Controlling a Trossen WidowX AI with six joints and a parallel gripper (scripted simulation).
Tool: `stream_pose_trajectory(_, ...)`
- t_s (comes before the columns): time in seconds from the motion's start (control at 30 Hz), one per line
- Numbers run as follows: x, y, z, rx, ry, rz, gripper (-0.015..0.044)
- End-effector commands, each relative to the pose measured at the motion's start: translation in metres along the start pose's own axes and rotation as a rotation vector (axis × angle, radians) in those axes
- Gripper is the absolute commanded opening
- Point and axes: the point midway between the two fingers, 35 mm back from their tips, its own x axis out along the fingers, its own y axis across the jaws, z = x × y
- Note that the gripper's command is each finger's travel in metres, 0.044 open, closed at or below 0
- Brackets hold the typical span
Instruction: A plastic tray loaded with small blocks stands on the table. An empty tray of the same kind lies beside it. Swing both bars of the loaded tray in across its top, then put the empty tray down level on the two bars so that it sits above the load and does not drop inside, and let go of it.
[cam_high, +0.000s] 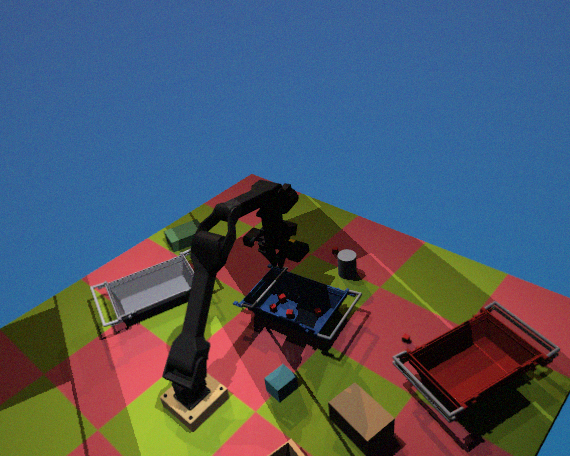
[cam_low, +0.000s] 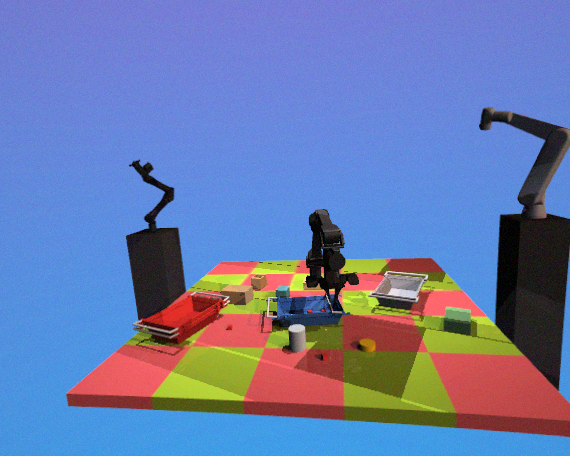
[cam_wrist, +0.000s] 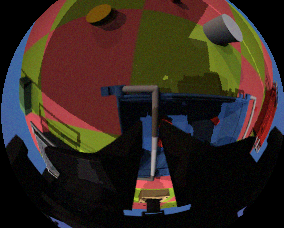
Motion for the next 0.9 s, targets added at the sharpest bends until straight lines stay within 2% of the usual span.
stream_pose_trajectory(0.0,0.000,0.000,0.001,0.000,-0.003,0.000,0.0081)
stream_pose_trajectory(0.13,-0.005,0.000,0.001,0.000,-0.003,0.000,0.0081)
stream_pose_trajectory(0.23,-0.022,0.000,0.001,0.000,-0.002,0.000,0.0081)
stream_pose_trajectory(0.27,-0.008,-0.002,-0.001,0.020,0.010,-0.001,0.0081)
stream_pose_trajectory(0.3,-0.008,-0.007,0.000,0.080,0.009,-0.001,0.0081)
stream_pose_trajectory(0.87,-0.010,-0.170,-0.025,2.116,-0.013,-0.007,0.0081)
